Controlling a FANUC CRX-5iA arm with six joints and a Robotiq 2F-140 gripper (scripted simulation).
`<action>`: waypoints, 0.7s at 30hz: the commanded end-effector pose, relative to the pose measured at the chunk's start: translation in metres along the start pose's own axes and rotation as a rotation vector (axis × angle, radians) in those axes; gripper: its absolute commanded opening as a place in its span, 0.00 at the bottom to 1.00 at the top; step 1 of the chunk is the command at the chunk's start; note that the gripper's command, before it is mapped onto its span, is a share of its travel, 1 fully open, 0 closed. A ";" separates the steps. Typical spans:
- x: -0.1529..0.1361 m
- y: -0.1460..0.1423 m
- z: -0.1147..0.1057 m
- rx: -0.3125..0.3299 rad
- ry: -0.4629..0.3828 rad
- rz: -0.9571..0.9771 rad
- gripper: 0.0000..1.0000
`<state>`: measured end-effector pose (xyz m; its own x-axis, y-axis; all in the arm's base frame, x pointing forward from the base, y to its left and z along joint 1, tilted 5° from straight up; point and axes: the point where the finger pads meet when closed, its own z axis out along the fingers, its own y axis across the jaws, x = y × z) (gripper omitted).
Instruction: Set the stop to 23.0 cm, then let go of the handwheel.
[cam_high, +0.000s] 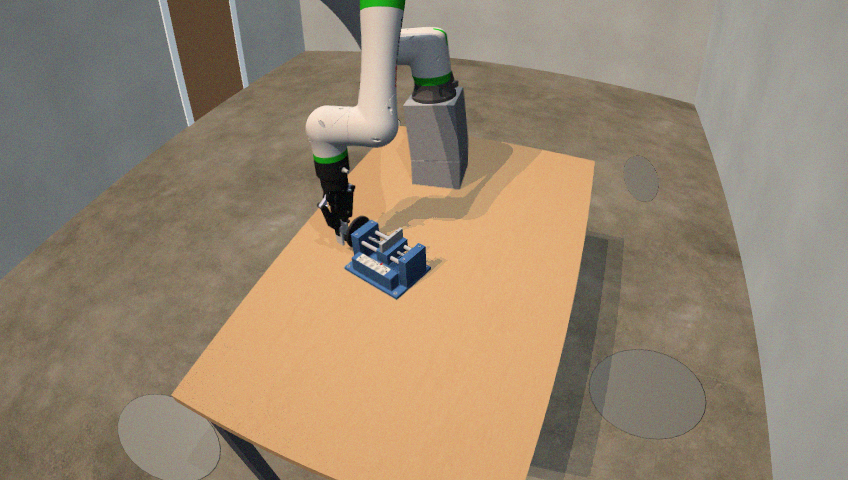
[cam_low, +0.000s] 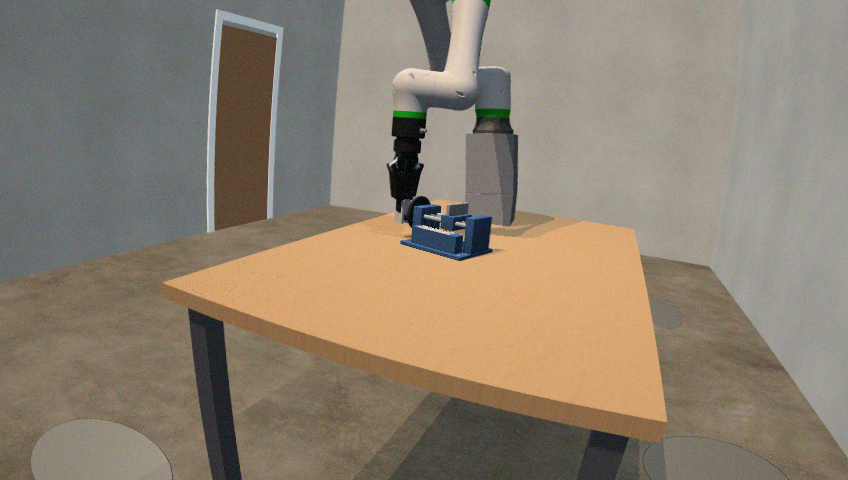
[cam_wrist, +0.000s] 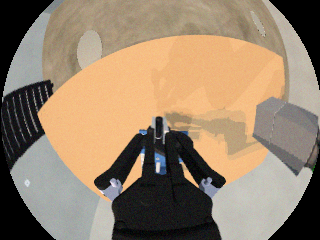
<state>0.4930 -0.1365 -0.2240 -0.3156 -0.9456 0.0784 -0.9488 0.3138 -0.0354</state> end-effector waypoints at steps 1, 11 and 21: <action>0.000 0.000 -0.001 0.000 0.000 0.000 0.04; 0.000 -0.002 -0.006 0.000 0.000 0.000 0.04; 0.000 -0.003 -0.010 0.000 0.000 0.000 0.04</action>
<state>0.4952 -0.1364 -0.2145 -0.3156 -0.9456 0.0783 -0.9488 0.3137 -0.0355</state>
